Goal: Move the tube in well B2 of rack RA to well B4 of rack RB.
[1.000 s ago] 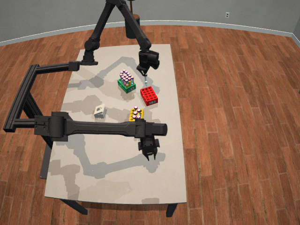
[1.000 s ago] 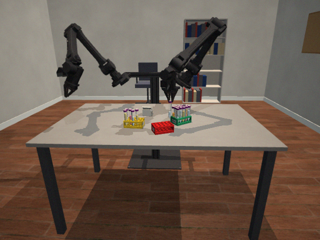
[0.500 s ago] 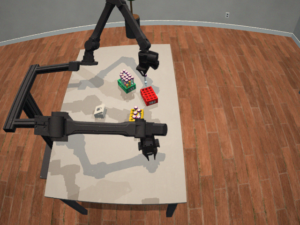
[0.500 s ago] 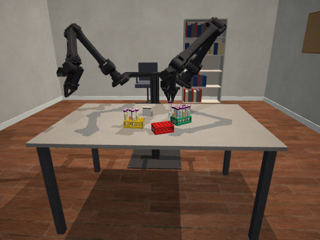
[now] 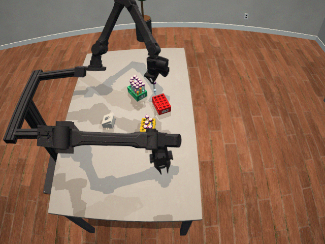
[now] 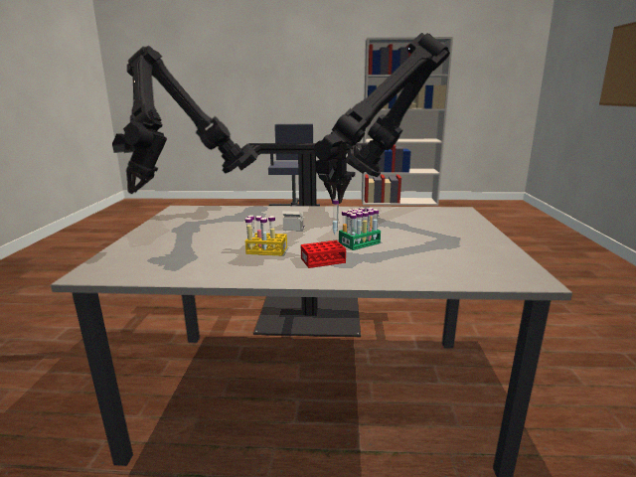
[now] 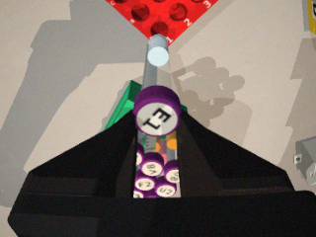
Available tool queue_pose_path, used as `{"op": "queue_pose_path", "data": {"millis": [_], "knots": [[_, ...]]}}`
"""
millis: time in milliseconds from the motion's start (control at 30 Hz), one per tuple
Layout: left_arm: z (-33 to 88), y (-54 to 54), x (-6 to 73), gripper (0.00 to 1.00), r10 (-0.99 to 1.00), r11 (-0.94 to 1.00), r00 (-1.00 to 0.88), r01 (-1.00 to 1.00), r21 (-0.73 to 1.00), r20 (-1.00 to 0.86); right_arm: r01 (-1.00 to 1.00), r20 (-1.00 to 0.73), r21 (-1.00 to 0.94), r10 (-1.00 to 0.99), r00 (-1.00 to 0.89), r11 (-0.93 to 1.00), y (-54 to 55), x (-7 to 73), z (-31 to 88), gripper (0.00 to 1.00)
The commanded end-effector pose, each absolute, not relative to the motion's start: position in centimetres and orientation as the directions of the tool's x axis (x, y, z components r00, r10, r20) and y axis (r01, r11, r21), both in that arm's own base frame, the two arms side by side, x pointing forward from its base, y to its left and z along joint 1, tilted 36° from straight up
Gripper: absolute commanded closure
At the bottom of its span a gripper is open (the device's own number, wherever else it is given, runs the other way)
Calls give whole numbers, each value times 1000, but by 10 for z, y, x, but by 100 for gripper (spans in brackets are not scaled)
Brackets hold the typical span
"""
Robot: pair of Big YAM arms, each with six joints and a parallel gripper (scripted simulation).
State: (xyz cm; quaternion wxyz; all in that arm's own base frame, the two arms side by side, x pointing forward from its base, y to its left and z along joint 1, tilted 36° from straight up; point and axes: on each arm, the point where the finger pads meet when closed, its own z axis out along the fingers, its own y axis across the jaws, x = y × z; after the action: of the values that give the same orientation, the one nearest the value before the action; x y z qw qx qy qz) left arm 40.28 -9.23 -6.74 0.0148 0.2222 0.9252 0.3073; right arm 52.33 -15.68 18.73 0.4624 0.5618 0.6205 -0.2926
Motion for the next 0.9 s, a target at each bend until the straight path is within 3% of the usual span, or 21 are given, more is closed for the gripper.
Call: {"op": "queue_pose_path", "data": {"millis": [0,867], "knots": [[-79,-101,394,100,421,714,-901,399,576,103,962,-901,184,426,83,201,-155,530,199,70],[-90,-110,361,100,420,714,-902,398,576,102,962,-901,184,426,83,201,-155,530,199,70]]}}
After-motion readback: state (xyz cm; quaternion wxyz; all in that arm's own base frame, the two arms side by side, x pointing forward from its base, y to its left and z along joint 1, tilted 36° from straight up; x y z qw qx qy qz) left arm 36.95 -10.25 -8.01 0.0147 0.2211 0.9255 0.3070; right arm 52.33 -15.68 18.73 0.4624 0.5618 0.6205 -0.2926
